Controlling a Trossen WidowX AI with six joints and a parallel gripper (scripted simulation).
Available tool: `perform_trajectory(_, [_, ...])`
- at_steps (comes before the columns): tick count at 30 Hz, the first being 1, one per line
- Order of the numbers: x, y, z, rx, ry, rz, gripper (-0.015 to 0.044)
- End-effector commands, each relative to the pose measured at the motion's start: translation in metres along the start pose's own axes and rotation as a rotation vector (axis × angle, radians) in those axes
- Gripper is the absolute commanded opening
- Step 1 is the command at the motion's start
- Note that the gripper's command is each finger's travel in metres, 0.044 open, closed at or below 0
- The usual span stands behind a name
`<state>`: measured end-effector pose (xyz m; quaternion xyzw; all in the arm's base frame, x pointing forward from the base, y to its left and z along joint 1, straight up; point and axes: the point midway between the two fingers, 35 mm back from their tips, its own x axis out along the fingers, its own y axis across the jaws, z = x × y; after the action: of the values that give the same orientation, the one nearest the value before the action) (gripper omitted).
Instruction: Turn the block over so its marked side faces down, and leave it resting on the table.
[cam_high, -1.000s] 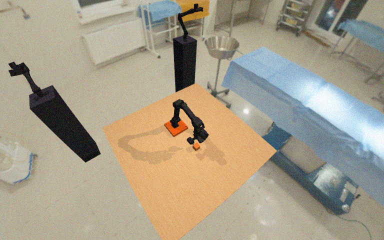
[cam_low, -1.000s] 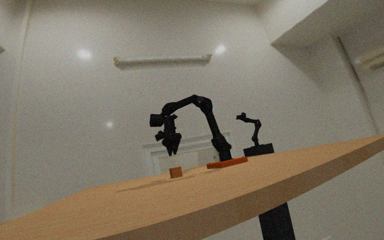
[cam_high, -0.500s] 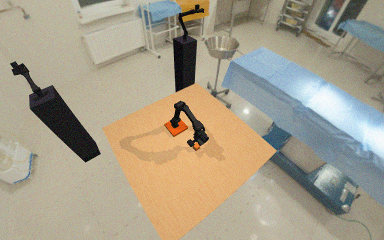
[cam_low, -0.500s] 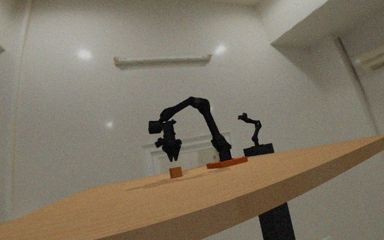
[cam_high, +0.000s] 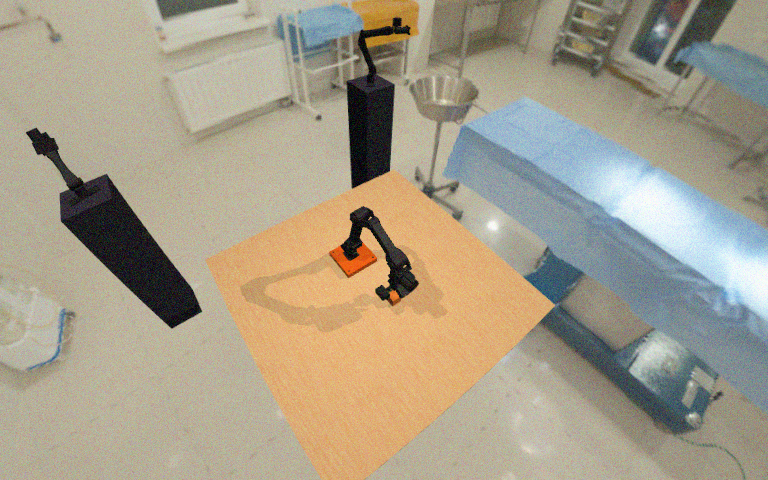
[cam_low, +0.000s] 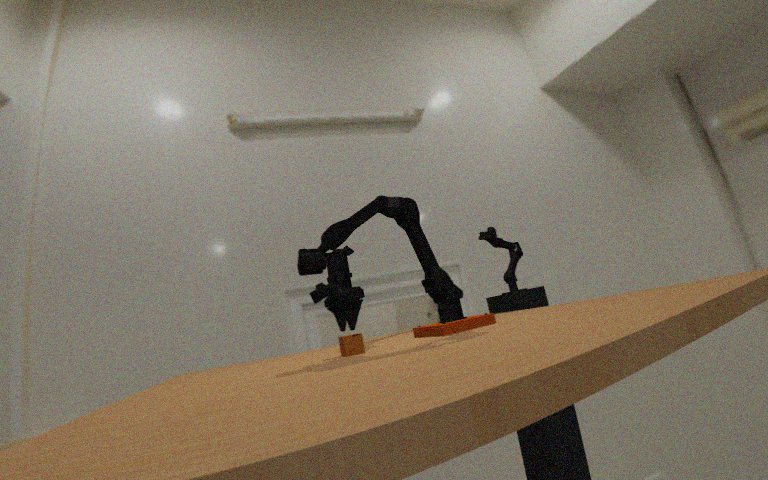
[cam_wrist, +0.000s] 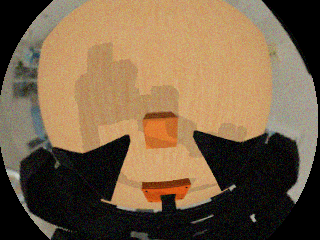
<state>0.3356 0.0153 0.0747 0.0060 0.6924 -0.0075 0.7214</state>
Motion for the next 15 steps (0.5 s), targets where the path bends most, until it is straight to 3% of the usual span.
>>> perform_trajectory(1, [0.01,0.001,-0.003,-0.006,0.013,0.005,0.044])
perform_trajectory(15, [0.032,0.001,-0.004,-0.006,0.013,0.005,0.044])
